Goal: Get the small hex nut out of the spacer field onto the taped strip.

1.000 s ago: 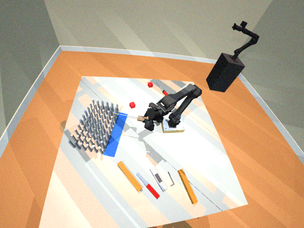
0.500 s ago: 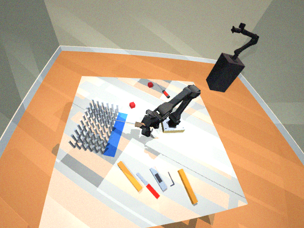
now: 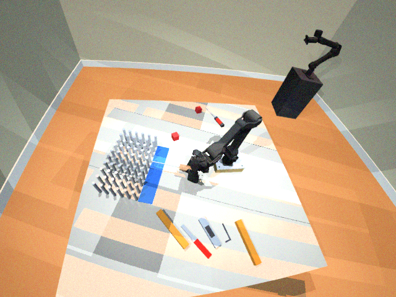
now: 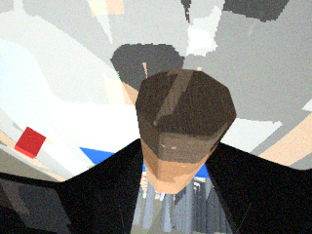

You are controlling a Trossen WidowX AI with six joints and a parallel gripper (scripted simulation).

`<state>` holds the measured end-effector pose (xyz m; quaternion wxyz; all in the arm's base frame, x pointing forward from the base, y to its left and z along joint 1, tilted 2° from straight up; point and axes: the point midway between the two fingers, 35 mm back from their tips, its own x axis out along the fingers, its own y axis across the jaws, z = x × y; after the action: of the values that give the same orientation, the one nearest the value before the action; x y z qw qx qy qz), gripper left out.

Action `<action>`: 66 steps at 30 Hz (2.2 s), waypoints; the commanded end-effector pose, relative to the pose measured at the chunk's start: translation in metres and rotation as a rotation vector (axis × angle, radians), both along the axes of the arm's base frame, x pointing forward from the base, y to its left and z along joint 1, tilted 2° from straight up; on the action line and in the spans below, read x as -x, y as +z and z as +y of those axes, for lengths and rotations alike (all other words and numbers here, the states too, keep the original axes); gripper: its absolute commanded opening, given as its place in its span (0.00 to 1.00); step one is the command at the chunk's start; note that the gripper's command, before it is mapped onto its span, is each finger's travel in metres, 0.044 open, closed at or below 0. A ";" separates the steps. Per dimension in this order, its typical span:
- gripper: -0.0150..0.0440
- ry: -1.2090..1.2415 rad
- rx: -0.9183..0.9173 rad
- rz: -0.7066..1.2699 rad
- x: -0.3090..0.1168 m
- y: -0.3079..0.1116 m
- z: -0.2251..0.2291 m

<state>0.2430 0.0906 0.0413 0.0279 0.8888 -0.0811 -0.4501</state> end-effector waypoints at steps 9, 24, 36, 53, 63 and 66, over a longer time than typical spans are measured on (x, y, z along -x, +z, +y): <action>0.25 0.002 0.004 -0.002 0.001 -0.015 -0.004; 0.25 0.002 0.004 -0.002 -0.010 -0.014 -0.004; 0.25 0.002 0.004 -0.003 -0.020 -0.013 -0.004; 0.25 0.002 0.004 -0.004 -0.033 -0.012 -0.006; 0.25 0.002 0.004 -0.005 -0.042 -0.012 -0.006; 0.25 0.002 0.004 -0.005 -0.044 -0.011 -0.007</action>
<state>0.2825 0.0826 0.0284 0.0312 0.8887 -0.0835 -0.4497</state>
